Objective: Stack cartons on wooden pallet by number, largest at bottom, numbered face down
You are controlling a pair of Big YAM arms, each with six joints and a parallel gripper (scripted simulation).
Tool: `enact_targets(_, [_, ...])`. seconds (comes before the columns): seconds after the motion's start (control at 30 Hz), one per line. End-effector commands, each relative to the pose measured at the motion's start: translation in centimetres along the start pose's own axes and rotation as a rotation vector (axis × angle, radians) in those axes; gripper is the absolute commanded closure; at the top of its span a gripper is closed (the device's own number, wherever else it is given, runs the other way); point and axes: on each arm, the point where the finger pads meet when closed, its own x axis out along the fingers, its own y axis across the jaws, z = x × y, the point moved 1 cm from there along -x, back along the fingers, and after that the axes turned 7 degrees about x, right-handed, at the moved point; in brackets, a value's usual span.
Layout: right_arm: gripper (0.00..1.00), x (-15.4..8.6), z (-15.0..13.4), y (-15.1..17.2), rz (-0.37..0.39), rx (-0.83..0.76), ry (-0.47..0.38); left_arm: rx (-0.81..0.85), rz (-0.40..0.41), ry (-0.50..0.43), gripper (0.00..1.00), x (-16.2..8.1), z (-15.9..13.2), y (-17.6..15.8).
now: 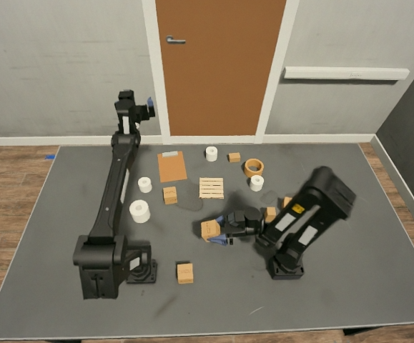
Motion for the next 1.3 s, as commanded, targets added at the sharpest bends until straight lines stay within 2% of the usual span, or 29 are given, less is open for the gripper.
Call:
enact_targets(0.0, [0.45,0.5,0.4,0.3,0.009,-0.012,-0.055,0.051,0.026,-0.093,0.00,0.5,4.6,1.2])
enact_targets(0.27, [0.45,0.6,-0.9,0.9,0.007,0.009,-0.031,0.045,0.023,-0.101,0.00,0.3,4.9,0.9])
enact_targets(0.4, [0.45,0.5,-0.5,0.5,-0.005,-0.011,-0.034,0.045,0.023,-0.101,0.00,0.3,4.9,0.9])
enact_targets(0.5, [0.45,0.8,-0.9,0.7,0.001,-0.019,0.003,0.045,0.023,-0.101,0.00,0.3,4.9,0.9])
enact_targets(0.53, [0.45,0.9,-0.9,0.7,-0.001,-0.020,0.015,0.045,0.013,-0.060,0.00,0.3,2.9,0.5])
enact_targets(0.63, [0.45,1.0,-0.8,0.6,-0.003,-0.021,0.027,0.045,0.013,-0.060,0.00,0.3,2.9,0.5])
enact_targets(0.77, [0.45,1.1,-0.9,0.7,-0.018,-0.015,0.111,0.045,0.013,-0.060,0.00,0.3,2.9,0.5])
enact_targets(0.93, [0.45,1.7,2.1,0.6,-0.042,-0.068,0.118,0.045,0.013,-0.060,0.00,0.3,2.9,0.5])
enact_targets(1.13, [0.45,1.8,2.2,0.6,-0.081,-0.033,0.258,0.045,0.013,-0.060,0.00,0.3,2.9,0.5])
enact_targets(1.2, [0.45,1.8,2.2,0.6,-0.081,-0.033,0.258,0.045,0.013,-0.060,0.00,0.3,2.9,0.5])
enact_targets(1.27, [0.45,1.5,1.0,0.8,-0.090,0.004,0.370,0.045,0.013,-0.060,0.00,0.3,2.9,0.5])
